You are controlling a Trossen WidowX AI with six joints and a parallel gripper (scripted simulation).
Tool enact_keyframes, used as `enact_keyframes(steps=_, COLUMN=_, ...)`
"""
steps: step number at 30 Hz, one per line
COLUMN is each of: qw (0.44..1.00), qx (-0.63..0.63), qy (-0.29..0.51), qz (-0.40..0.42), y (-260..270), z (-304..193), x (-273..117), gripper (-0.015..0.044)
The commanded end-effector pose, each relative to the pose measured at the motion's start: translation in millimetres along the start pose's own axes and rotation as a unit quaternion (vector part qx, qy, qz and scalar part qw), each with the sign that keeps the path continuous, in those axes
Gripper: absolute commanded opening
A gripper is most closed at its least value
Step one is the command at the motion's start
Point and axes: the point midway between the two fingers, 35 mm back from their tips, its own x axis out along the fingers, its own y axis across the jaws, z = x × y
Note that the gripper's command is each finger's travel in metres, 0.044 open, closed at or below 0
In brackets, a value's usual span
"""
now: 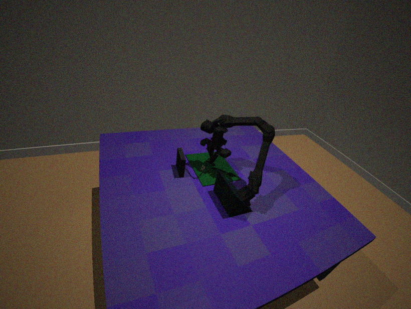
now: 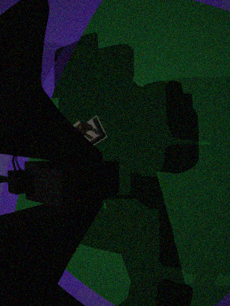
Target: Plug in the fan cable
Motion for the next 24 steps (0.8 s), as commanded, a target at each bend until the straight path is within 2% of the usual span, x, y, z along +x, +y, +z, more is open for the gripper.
enact_keyframes(steps=1, qw=0.998, qx=-0.067, qy=0.002, qz=0.003, y=9, z=-12, x=-1, gripper=0.0000)
enact_keyframes(steps=12, qw=0.970, qx=-0.243, qy=0.001, qz=0.003, y=27, z=-44, x=0, gripper=0.0000)
enact_keyframes(steps=24, qw=0.969, qx=-0.246, qy=0.001, qz=0.003, y=28, z=-44, x=0, gripper=0.0000)
